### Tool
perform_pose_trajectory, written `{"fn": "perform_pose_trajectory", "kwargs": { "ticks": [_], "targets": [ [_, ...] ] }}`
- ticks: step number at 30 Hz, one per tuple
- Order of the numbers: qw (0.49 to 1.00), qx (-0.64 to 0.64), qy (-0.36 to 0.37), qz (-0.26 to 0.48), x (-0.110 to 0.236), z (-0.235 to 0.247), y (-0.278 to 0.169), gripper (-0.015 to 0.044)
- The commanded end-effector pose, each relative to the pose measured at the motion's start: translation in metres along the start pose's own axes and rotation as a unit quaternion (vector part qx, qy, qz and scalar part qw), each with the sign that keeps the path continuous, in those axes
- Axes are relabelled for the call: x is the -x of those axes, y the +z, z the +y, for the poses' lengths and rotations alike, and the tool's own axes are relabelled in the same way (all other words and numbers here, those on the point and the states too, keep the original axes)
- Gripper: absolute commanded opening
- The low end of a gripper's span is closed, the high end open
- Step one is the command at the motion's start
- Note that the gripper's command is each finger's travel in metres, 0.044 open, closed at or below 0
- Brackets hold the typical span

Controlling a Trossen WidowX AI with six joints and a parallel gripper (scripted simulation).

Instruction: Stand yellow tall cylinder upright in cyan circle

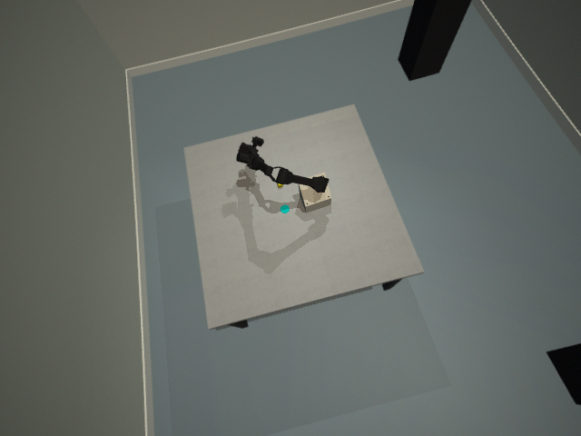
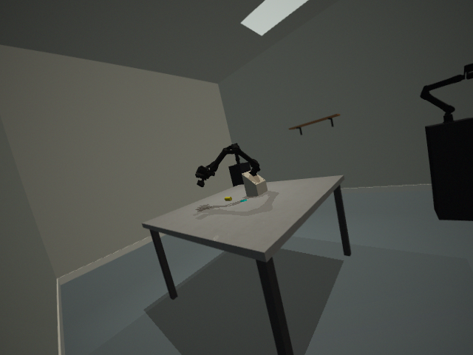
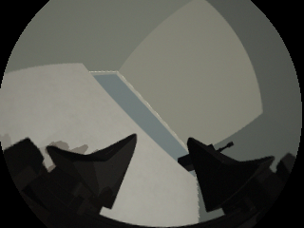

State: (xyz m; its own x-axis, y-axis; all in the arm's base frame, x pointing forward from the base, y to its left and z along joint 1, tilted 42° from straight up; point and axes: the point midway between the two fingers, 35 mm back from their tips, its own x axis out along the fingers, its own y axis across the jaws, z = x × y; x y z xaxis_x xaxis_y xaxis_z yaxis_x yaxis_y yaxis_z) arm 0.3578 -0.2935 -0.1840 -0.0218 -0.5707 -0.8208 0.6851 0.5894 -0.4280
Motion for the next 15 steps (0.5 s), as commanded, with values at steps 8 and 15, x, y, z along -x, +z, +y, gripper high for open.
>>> {"fn": "perform_pose_trajectory", "kwargs": {
  "ticks": [8,15],
  "targets": [
    [0.905,0.379,0.171,0.087,0.022,0.009,-0.066,0.0309],
    [0.766,0.561,0.305,0.075,0.050,0.013,-0.106,0.0309]
  ]
}}
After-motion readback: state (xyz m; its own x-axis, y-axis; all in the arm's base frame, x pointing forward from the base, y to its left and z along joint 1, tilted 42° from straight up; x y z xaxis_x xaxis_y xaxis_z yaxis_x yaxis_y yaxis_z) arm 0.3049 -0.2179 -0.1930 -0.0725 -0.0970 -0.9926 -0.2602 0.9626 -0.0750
